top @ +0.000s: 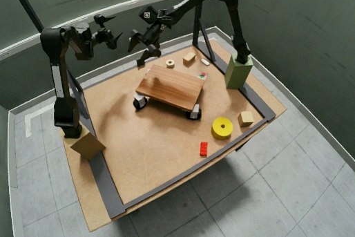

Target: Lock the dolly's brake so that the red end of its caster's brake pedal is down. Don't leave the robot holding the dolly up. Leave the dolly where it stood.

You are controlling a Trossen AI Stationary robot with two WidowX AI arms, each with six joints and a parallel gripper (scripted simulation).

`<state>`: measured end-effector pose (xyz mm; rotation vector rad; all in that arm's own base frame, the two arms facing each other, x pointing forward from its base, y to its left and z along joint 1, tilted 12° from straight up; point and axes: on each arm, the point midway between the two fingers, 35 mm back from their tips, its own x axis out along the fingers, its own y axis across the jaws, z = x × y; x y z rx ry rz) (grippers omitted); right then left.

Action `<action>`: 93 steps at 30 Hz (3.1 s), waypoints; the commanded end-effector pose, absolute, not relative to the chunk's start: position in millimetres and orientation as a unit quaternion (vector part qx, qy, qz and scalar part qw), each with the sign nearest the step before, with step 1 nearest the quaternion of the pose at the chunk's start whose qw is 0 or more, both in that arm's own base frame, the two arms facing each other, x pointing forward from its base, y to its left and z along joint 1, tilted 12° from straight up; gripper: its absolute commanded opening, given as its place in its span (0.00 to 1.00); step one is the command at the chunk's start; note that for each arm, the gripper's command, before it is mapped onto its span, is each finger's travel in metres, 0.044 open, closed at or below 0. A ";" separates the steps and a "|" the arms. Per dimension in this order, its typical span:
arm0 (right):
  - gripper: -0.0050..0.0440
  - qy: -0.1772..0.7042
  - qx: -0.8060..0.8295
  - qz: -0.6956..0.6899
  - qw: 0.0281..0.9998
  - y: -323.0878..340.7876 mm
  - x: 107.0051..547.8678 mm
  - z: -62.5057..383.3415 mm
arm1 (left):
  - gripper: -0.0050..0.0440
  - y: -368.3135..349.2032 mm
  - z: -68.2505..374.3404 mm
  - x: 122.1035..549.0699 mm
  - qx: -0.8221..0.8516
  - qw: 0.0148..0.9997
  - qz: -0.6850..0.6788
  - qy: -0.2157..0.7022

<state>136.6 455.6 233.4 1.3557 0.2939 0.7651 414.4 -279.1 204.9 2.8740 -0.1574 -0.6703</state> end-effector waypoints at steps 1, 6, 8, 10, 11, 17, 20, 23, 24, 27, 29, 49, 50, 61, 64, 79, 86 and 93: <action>1.00 0.127 0.617 0.346 0.695 454.1 136.4 243.1 | 1.00 -278.6 219.7 413.9 0.970 0.103 -0.214 -0.057; 1.00 0.127 0.617 0.346 0.695 454.1 136.4 243.1 | 1.00 -278.6 219.7 413.9 0.970 0.103 -0.214 -0.057; 1.00 0.127 0.617 0.346 0.695 454.1 136.4 243.1 | 1.00 -278.6 219.7 413.9 0.970 0.103 -0.214 -0.057; 1.00 0.127 0.617 0.346 0.695 454.1 136.4 243.1 | 1.00 -278.6 219.7 413.9 0.970 0.103 -0.214 -0.057; 1.00 0.127 0.617 0.346 0.695 454.1 136.4 243.1 | 1.00 -278.6 219.7 413.9 0.970 0.103 -0.214 -0.057; 1.00 0.127 0.617 0.346 0.695 454.1 136.4 243.1 | 1.00 -278.6 219.7 413.9 0.970 0.103 -0.214 -0.057; 1.00 0.123 0.604 0.343 0.709 448.6 145.9 240.8 | 0.85 -274.9 215.0 409.3 0.964 0.133 -0.225 -0.052; 1.00 0.113 0.570 0.332 0.743 436.6 170.7 229.3 | 0.71 -268.1 202.7 400.3 0.943 0.215 -0.252 -0.031; 1.00 0.109 0.553 0.325 0.759 430.1 182.2 223.6 | 0.66 -265.1 196.7 395.5 0.932 0.246 -0.265 -0.022; 1.00 0.104 0.519 0.311 0.789 415.9 204.3 212.0 | 0.51 -258.9 184.8 385.5 0.906 0.310 -0.288 0.000; 1.00 0.102 0.500 0.303 0.805 406.9 216.6 205.0 | 0.41 -255.2 177.9 379.4 0.885 0.353 -0.301 0.017; 1.00 0.122 0.311 0.204 0.920 296.5 305.1 133.9 | 0.10 -215.1 112.7 312.7 0.587 0.687 -0.353 0.244; 1.00 0.122 0.311 0.204 0.920 296.5 305.1 133.9 | 0.10 -215.1 112.7 312.7 0.587 0.687 -0.353 0.244; 1.00 0.165 0.213 0.142 0.953 220.2 327.1 90.8 | 0.10 -188.9 77.3 267.5 0.353 0.790 -0.301 0.401; 1.00 0.180 0.189 0.126 0.957 199.2 328.9 79.3 | 0.09 -181.6 68.2 254.5 0.285 0.805 -0.275 0.442; 1.00 0.263 0.100 0.058 0.958 106.1 313.7 27.4 | 0.00 -146.7 29.1 191.0 -0.026 0.794 -0.088 0.601; 1.00 0.293 0.079 0.040 0.952 79.4 301.1 11.8 | 0.00 -135.9 17.8 169.0 -0.136 0.761 0.005 0.634; 1.00 0.312 0.069 0.030 0.947 64.2 291.7 2.4 | 0.00 -128.6 11.2 155.9 -0.190 0.736 0.059 0.647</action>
